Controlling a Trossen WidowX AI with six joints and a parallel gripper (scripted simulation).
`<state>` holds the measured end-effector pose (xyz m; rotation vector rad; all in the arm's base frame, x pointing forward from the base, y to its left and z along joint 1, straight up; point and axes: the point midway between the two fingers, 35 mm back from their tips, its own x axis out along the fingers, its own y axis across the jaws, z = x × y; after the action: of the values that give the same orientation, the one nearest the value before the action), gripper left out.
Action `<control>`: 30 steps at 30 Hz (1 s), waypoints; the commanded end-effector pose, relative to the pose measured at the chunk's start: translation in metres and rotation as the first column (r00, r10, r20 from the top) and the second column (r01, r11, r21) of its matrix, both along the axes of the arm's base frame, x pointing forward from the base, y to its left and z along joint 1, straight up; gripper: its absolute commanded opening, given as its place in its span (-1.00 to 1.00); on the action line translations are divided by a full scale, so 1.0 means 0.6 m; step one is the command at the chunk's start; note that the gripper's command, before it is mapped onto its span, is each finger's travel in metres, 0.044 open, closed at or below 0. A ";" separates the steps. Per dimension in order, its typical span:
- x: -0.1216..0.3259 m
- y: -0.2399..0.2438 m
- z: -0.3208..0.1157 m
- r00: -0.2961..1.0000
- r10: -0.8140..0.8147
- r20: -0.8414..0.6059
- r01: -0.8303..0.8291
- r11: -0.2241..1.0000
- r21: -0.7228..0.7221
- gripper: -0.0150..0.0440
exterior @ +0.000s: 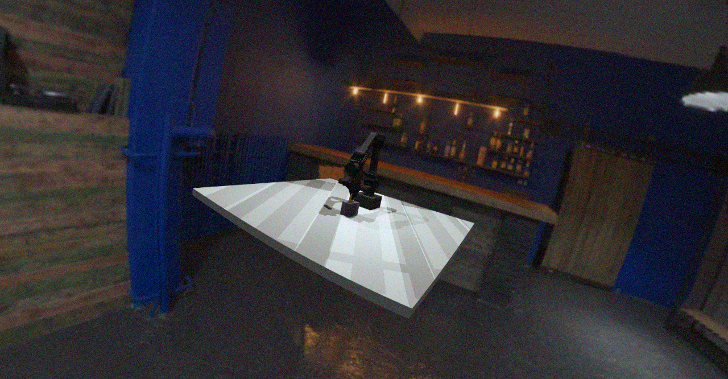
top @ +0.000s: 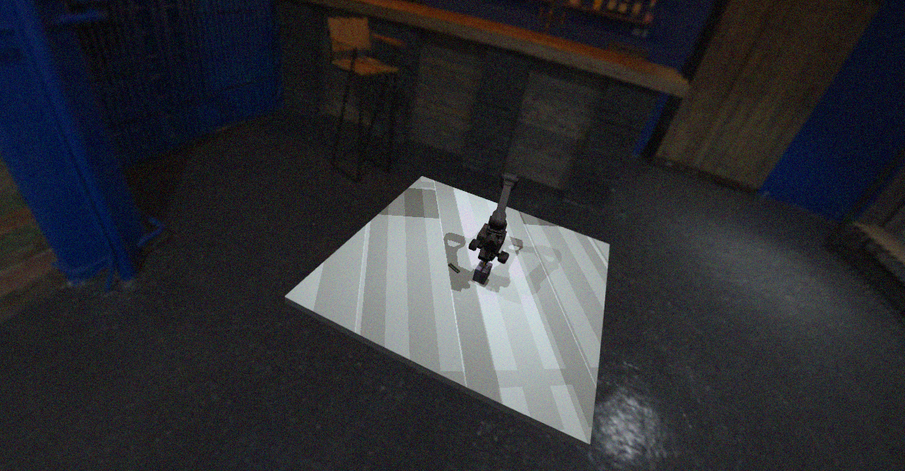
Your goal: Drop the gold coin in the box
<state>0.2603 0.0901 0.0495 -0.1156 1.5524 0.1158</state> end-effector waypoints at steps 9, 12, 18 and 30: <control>0.000 0.000 0.000 1.000 0.000 0.000 0.000 1.000 0.000 0.05; 0.000 0.000 0.000 1.000 0.000 0.000 0.000 1.000 0.000 0.05; 0.000 0.000 0.011 1.000 0.000 0.000 0.000 1.000 0.000 0.32; -0.010 -0.003 0.104 1.000 0.000 -0.009 0.000 1.000 -0.002 1.00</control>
<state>0.2552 0.0885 0.0994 -0.1190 1.5670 0.1134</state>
